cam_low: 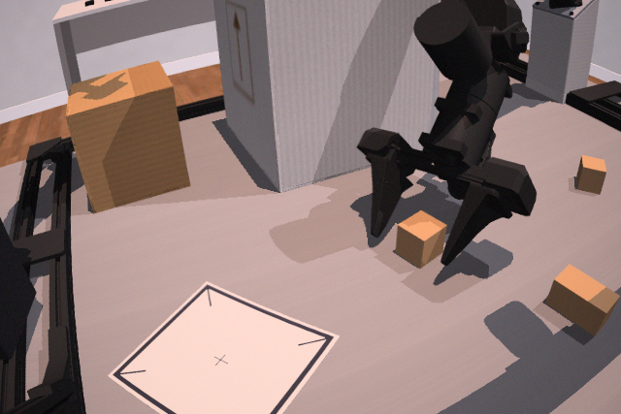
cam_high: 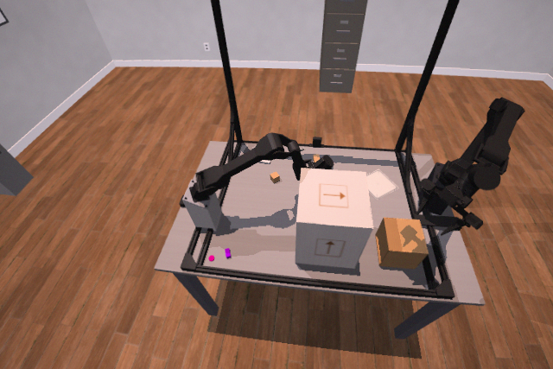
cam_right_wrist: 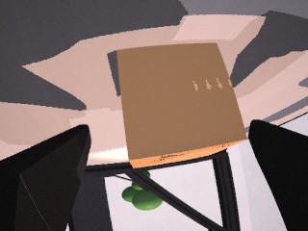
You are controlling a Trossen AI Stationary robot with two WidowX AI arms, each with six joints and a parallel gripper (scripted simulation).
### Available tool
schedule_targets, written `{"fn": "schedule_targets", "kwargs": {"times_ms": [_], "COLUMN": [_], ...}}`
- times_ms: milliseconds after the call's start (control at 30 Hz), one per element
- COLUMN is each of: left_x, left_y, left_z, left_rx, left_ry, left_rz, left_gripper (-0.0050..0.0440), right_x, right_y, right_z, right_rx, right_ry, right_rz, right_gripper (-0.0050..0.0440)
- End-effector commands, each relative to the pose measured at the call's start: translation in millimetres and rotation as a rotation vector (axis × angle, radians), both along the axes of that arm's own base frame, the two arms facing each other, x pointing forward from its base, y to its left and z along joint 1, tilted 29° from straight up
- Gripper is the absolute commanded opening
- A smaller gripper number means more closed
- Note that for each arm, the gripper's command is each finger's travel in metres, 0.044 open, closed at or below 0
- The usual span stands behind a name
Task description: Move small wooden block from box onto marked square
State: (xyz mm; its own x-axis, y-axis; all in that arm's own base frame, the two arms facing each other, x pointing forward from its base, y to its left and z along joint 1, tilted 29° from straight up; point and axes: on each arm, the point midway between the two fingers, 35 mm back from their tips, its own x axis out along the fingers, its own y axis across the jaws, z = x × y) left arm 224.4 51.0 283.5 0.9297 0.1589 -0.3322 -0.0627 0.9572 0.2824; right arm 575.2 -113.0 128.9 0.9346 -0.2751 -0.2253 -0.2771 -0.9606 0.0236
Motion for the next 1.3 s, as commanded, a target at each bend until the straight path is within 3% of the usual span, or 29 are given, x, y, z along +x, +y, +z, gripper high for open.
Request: {"fn": "schedule_targets", "kwargs": {"times_ms": [0,200,400,533,867,933,1000,1267], "left_x": [0,0,0,0,0,0,0,0], "left_y": [-1,-1,-1,-1,-1,-1,-1,-1], "left_z": [0,0,0,0,0,0,0,0], "left_rx": [-0.004,-0.004,-0.004,-0.004,-0.004,-0.004,-0.004,-0.004], "left_ry": [-0.001,-0.001,-0.001,-0.001,-0.001,-0.001,-0.001,-0.001], "left_rz": [-0.003,-0.003,-0.003,-0.003,-0.003,-0.003,-0.003,-0.003], "left_gripper": [0.0400,0.0400,0.0400,0.0400,0.0400,0.0400,0.0400,0.0400], "right_x": [-10,-28,-30,-43,-71,-71,-79,-105], "right_y": [8,20,21,40,70,70,78,98], "right_z": [30,65,65,51,26,26,20,1], "right_rx": [-0.007,-0.013,0.000,0.262,0.712,0.712,0.856,1.212], "right_ry": [-0.015,-0.014,-0.017,-0.077,-0.174,-0.174,-0.205,-0.276], "right_rz": [0.002,0.004,0.001,-0.048,-0.143,-0.143,-0.177,-0.267], "right_gripper": [0.0400,0.0400,0.0400,0.0400,0.0400,0.0400,0.0400,0.0400]}}
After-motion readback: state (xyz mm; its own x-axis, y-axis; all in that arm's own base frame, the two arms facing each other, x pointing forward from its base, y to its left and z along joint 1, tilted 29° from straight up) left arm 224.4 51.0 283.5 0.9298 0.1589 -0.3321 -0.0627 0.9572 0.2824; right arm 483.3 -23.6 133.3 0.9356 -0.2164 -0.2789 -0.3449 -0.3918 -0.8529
